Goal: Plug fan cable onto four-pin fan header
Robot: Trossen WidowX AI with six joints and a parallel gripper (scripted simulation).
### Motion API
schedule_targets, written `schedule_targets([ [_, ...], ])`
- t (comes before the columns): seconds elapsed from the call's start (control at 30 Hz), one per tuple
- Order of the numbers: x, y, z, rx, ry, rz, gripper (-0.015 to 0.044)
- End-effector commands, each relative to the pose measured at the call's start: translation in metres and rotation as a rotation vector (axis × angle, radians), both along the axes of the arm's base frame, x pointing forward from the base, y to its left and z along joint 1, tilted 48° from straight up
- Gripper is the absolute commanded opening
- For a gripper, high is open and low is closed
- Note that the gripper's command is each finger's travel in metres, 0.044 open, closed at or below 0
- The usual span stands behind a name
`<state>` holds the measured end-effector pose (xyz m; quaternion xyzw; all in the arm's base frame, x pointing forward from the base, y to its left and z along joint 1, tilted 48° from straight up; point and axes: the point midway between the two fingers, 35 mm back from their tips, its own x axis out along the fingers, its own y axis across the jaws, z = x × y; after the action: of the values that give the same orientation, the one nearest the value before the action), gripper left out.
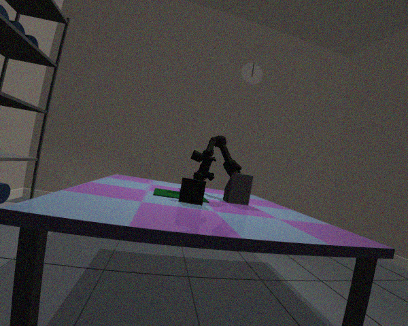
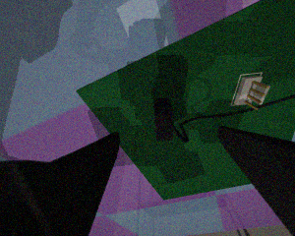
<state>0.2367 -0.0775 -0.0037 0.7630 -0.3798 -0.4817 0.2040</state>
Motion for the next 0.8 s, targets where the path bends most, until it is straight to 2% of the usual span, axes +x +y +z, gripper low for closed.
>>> schedule_targets([
  [0.0,-0.002,-0.005,-0.007,0.000,0.013,0.004,0.0440],
  [0.63,-0.003,-0.022,-0.019,-0.005,0.012,0.004,0.0440],
  [0.77,-0.001,-0.021,-0.017,-0.006,0.003,0.000,0.0335],
])
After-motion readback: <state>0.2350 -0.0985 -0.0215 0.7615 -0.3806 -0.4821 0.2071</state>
